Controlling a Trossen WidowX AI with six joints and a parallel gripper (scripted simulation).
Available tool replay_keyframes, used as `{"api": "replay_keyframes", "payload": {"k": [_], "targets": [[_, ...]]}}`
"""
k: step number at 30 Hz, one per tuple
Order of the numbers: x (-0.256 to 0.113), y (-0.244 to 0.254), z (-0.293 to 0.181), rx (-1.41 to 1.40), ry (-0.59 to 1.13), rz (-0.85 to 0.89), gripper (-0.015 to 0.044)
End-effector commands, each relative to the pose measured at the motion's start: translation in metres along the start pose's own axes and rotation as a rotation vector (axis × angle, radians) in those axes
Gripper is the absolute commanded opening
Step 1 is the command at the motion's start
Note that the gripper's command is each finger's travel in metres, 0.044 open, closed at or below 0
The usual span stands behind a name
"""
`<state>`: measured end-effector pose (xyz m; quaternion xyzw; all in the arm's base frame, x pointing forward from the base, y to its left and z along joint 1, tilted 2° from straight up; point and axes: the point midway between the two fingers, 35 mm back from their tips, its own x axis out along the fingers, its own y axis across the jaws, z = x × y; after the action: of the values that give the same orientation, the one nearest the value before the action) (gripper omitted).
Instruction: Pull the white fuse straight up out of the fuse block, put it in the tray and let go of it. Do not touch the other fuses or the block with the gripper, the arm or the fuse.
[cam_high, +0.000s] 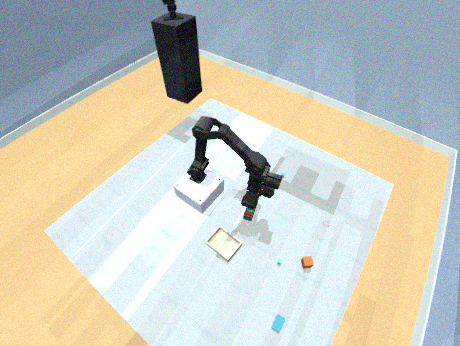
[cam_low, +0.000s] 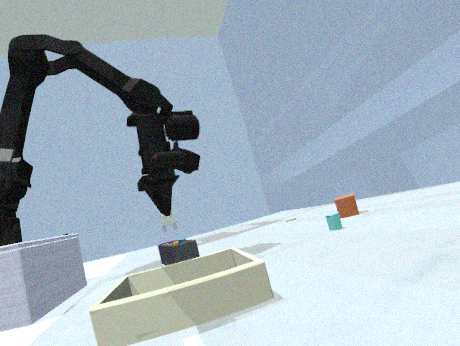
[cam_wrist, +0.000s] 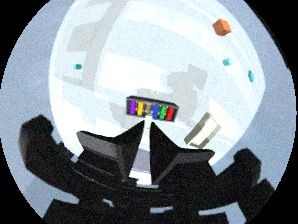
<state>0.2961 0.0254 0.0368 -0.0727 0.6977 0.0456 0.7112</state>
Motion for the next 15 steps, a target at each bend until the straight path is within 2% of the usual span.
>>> {"api": "replay_keyframes", "payload": {"k": [1,15], "targets": [[-0.002,-0.011,0.002,-0.001,-0.003,0.004,0.0000],[-0.003,-0.086,-0.002,-0.001,-0.003,-0.002,0.0000]]}}
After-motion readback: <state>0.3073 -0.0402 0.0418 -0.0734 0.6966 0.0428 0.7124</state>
